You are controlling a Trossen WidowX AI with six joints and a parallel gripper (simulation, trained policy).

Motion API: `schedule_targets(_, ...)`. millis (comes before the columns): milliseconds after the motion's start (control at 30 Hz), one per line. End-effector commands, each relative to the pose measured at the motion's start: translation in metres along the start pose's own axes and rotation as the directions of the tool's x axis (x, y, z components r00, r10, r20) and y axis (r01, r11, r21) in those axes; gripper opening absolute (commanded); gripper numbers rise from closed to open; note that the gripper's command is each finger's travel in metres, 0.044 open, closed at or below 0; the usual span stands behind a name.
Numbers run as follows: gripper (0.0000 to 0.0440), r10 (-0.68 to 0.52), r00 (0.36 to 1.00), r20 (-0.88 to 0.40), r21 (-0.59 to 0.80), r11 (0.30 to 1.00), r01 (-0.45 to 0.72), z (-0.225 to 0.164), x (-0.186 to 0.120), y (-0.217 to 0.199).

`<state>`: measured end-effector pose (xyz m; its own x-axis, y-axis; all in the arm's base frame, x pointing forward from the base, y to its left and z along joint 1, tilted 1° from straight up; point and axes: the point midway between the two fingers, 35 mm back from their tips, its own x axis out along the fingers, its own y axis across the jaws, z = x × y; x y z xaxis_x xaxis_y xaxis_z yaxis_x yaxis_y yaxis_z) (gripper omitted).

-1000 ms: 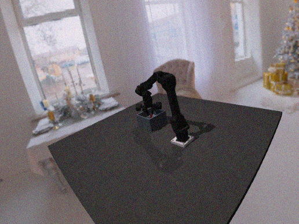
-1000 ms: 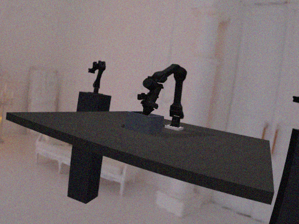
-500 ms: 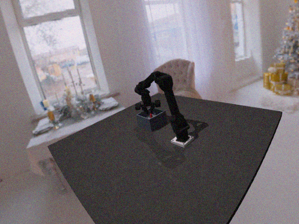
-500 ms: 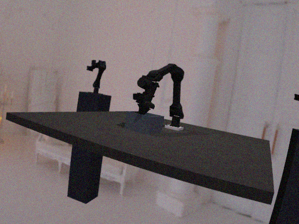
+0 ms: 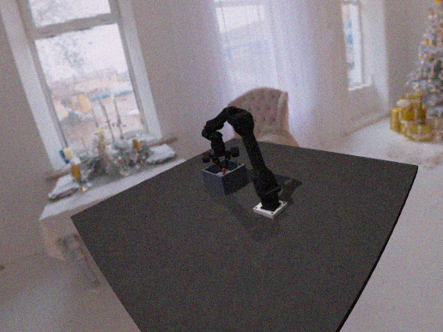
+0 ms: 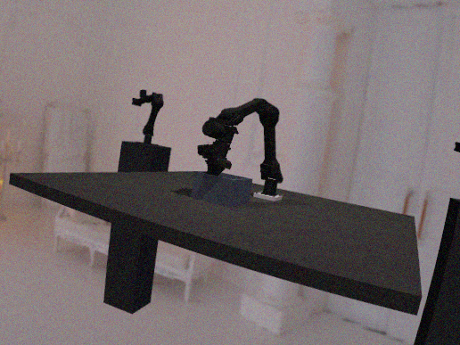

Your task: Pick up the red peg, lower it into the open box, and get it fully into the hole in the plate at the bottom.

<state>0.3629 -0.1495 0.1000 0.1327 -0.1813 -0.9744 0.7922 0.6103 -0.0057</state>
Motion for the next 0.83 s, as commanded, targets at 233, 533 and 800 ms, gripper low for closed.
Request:
schedule_targets(233, 0.0111, -0.006, 1.000, -0.022, -0.004, 1.000, 0.006, 0.012, 0.003, -0.009)
schedule_targets(533, 0.0116, -0.025, 1.000, -0.015, 0.001, 1.000, 0.025, 0.026, 0.001, -0.024)
schedule_targets(800, 0.0122, -0.047, 0.999, -0.002, 0.009, 0.999, 0.047, 0.038, -0.002, -0.039)
